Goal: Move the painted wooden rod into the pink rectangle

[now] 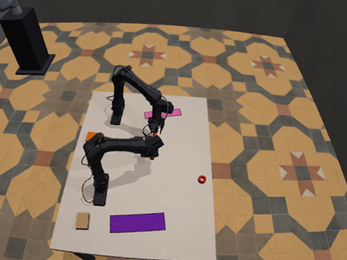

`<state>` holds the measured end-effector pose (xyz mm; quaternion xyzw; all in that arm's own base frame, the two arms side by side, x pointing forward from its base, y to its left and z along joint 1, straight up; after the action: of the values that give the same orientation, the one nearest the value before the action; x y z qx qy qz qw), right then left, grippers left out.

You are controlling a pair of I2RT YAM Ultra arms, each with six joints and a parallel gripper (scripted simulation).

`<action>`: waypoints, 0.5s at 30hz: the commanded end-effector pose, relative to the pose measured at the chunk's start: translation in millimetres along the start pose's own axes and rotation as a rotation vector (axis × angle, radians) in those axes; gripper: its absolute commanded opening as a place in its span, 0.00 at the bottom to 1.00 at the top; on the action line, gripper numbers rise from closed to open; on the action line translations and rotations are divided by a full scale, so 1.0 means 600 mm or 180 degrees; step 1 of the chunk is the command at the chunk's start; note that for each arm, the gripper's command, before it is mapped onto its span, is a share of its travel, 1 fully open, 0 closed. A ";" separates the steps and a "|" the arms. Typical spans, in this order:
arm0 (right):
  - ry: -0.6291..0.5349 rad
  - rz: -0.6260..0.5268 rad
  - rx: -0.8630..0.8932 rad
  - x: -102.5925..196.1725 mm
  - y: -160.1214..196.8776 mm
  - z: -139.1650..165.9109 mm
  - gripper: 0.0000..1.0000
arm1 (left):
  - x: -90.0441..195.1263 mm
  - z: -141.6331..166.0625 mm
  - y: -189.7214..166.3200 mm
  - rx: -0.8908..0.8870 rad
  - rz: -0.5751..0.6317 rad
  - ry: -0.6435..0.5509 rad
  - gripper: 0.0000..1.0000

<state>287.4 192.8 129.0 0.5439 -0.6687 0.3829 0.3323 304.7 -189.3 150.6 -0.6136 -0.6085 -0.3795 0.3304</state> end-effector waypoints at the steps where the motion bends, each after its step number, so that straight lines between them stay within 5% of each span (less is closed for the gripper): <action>1: -0.0081 0.0015 0.0023 0.005 -0.006 -0.013 0.19 | -0.004 -0.007 -0.002 -0.0016 0.0004 -0.0038 0.57; 3: -0.0081 0.0015 0.0023 0.005 -0.006 -0.013 0.19 | -0.004 -0.007 -0.002 -0.0016 0.0004 -0.0038 0.57; 5: -0.0081 0.0015 0.0023 0.005 -0.006 -0.013 0.19 | -0.004 -0.007 -0.002 -0.0016 0.0004 -0.0038 0.39; 15: -0.0081 0.0015 0.0023 0.005 -0.006 -0.013 0.19 | -0.004 -0.007 -0.002 -0.0016 0.0004 -0.0038 0.30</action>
<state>289.1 192.6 129.4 0.5395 -0.6722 0.3828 0.3324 304.0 -189.3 150.5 -0.6143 -0.6078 -0.3781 0.3318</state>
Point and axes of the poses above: on each arm, the point where the finger pads meet when closed, its own x axis back along the fingers, its own y axis across the jaws, z = x × y, the point moved 5 cm from there along x, back along the fingers, and after that the axes turned 5 degrees about -x, right-handed, at the moved point
